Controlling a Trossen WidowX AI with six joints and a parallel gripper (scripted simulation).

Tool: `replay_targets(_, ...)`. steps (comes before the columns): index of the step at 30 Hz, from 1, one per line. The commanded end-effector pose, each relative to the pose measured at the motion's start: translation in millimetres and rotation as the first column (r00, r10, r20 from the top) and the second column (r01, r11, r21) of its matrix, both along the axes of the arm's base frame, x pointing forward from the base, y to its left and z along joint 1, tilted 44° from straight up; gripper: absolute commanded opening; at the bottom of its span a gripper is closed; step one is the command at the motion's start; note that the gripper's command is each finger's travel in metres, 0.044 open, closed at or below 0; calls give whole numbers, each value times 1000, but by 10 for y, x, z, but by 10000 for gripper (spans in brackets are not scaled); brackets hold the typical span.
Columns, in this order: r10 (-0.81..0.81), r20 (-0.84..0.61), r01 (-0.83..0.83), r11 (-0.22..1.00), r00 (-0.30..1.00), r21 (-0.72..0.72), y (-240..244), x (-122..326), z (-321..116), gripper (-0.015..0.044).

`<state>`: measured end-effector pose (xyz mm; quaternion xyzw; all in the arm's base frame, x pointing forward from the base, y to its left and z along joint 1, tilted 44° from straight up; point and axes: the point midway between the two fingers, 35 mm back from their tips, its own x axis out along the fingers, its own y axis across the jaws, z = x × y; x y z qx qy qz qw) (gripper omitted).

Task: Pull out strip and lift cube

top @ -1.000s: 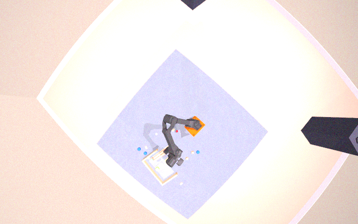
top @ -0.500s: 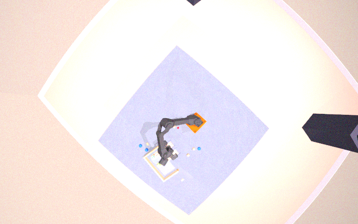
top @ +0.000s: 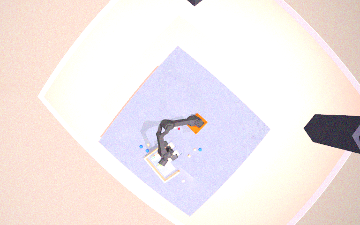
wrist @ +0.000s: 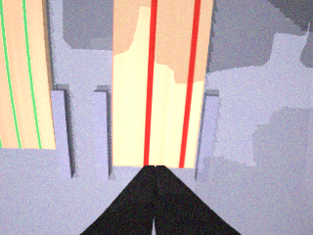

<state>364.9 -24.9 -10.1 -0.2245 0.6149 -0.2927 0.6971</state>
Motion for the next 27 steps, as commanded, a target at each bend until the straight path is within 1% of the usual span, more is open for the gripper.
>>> replay_targets(1,0,-15,0,1000,1000,1,-58,-18,-78,0)
replay_targets(27,0,-15,0,1000,1000,-2,-375,2,-366,0)
